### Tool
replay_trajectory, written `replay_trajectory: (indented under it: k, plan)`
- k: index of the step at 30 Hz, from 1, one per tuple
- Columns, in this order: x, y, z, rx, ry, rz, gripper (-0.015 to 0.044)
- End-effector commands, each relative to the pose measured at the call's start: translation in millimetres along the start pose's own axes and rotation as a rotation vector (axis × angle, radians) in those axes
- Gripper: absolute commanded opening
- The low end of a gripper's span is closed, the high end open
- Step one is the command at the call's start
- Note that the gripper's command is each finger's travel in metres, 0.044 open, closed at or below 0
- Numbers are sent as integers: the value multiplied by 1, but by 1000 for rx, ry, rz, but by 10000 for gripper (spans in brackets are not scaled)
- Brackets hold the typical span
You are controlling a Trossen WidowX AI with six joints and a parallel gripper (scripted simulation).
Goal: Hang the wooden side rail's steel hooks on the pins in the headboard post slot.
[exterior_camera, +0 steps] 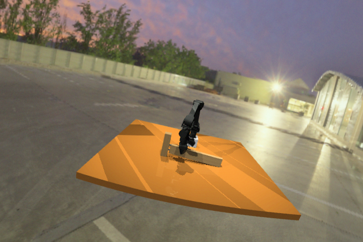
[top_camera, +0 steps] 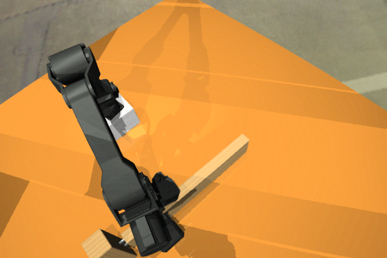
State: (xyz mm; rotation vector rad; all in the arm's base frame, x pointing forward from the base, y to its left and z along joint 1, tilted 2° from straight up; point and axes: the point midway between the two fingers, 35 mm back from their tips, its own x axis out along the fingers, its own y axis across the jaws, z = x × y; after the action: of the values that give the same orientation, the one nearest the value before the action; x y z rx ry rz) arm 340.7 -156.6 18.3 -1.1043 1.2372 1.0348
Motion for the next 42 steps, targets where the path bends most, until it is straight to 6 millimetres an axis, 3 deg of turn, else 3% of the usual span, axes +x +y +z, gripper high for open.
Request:
replay_trajectory:
  k: [1,42]
  plan:
    - [-2,-3,-2,-4,3,-8,0]
    - [-2,-3,-6,-4,4,-8,0]
